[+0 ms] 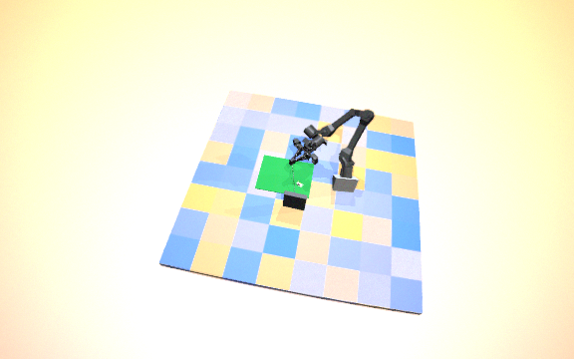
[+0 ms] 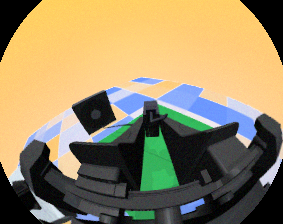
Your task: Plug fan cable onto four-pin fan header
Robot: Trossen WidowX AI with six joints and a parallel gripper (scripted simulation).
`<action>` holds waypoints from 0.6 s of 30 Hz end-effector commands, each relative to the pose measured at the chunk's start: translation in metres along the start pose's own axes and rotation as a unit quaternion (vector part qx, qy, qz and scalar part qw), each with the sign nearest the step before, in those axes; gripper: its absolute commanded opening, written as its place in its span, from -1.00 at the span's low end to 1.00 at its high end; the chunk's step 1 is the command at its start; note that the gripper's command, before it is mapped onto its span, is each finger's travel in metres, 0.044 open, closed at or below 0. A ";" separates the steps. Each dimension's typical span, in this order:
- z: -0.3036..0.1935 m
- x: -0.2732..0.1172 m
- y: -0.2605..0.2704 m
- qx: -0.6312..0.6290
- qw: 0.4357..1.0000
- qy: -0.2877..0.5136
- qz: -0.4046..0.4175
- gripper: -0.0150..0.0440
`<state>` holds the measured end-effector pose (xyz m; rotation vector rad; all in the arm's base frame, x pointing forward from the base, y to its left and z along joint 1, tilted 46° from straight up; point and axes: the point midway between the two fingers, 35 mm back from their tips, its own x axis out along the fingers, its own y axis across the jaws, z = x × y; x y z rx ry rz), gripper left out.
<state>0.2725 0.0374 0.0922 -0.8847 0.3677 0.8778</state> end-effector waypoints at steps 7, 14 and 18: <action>0.003 0.000 0.001 0.004 1.000 0.004 0.003 -0.49; 0.007 -0.001 0.003 0.005 1.000 0.004 0.005 -0.49; 0.007 -0.001 0.003 0.005 1.000 0.004 0.005 -0.49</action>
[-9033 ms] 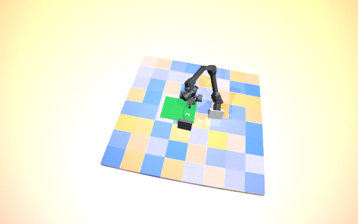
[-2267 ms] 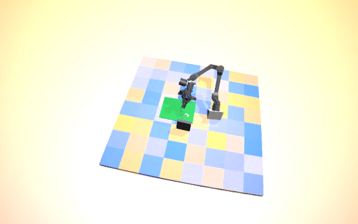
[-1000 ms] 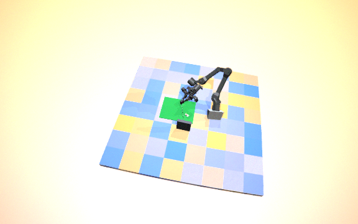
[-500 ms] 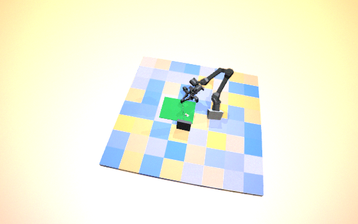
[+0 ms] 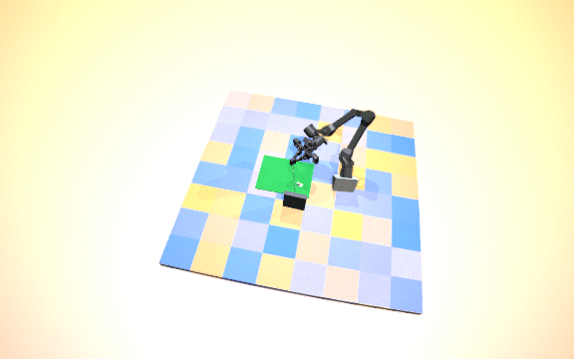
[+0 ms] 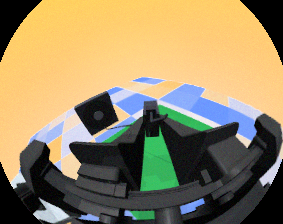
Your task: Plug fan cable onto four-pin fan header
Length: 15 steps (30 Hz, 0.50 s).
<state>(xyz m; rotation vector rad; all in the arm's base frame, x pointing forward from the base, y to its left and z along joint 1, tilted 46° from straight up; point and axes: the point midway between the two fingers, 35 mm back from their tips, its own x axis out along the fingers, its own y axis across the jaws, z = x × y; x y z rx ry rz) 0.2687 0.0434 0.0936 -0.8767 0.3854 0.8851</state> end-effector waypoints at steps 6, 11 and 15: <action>-0.001 -0.001 -0.001 0.000 1.000 0.000 -0.001 -0.49; -0.006 -0.001 -0.001 0.000 1.000 0.000 0.000 -0.49; -0.010 -0.001 -0.001 0.000 1.000 0.000 0.000 -0.49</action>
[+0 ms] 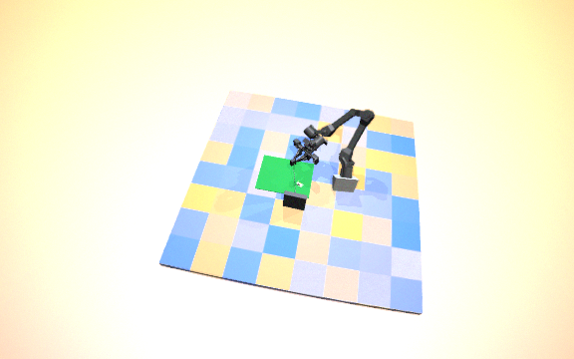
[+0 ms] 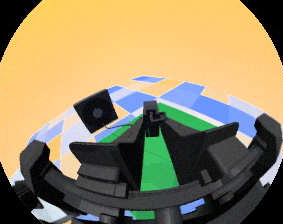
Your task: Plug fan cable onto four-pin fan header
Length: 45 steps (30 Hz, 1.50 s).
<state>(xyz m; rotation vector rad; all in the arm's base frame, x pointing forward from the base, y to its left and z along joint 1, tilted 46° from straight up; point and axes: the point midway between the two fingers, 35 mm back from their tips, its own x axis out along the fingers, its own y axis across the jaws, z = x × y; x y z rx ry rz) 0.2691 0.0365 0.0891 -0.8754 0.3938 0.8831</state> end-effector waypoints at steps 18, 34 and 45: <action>-0.018 0.000 -0.002 -0.003 1.000 -0.003 -0.001 -0.49; -0.033 0.000 -0.003 -0.003 1.000 -0.002 -0.001 -0.49; -0.042 0.001 -0.004 -0.003 1.000 -0.002 0.000 -0.49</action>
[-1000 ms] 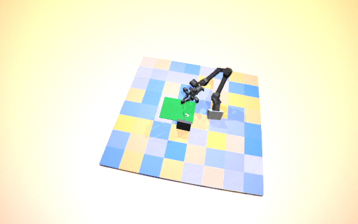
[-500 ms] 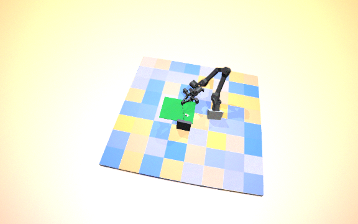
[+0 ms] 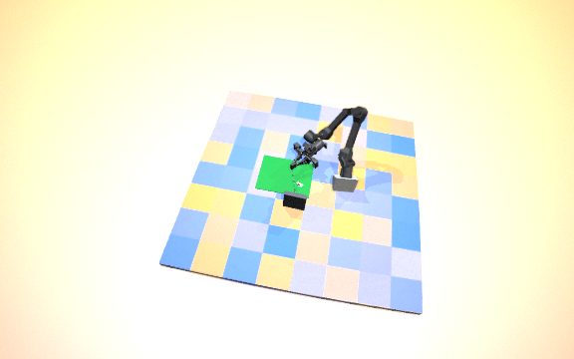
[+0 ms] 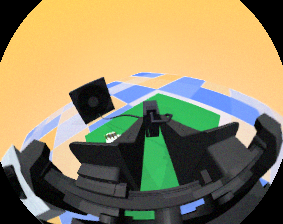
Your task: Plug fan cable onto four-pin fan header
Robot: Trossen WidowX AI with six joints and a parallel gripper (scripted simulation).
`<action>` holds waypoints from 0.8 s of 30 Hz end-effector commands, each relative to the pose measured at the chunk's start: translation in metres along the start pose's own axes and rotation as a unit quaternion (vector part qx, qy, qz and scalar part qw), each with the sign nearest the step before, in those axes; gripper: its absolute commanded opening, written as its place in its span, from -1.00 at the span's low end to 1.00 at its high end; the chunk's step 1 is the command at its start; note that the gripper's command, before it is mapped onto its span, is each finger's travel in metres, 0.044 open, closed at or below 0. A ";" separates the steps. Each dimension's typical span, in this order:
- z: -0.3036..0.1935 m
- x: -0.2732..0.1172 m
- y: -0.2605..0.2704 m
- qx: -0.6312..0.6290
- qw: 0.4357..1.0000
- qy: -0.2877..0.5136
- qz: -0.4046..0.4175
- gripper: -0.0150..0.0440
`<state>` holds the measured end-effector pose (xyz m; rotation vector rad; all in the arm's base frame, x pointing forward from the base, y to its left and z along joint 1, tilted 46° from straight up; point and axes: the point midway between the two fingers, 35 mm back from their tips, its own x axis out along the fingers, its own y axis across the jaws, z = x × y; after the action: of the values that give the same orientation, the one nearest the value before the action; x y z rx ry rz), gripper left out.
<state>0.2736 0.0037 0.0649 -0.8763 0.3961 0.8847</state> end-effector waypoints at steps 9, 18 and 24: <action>-0.009 0.001 -0.002 -0.003 1.000 -0.003 -0.002 -0.49; -0.017 0.002 -0.003 -0.003 1.000 -0.002 -0.001 -0.49; -0.022 0.003 -0.003 -0.003 1.000 -0.002 -0.001 -0.49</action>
<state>0.2771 -0.0120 0.0512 -0.8764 0.3970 0.8853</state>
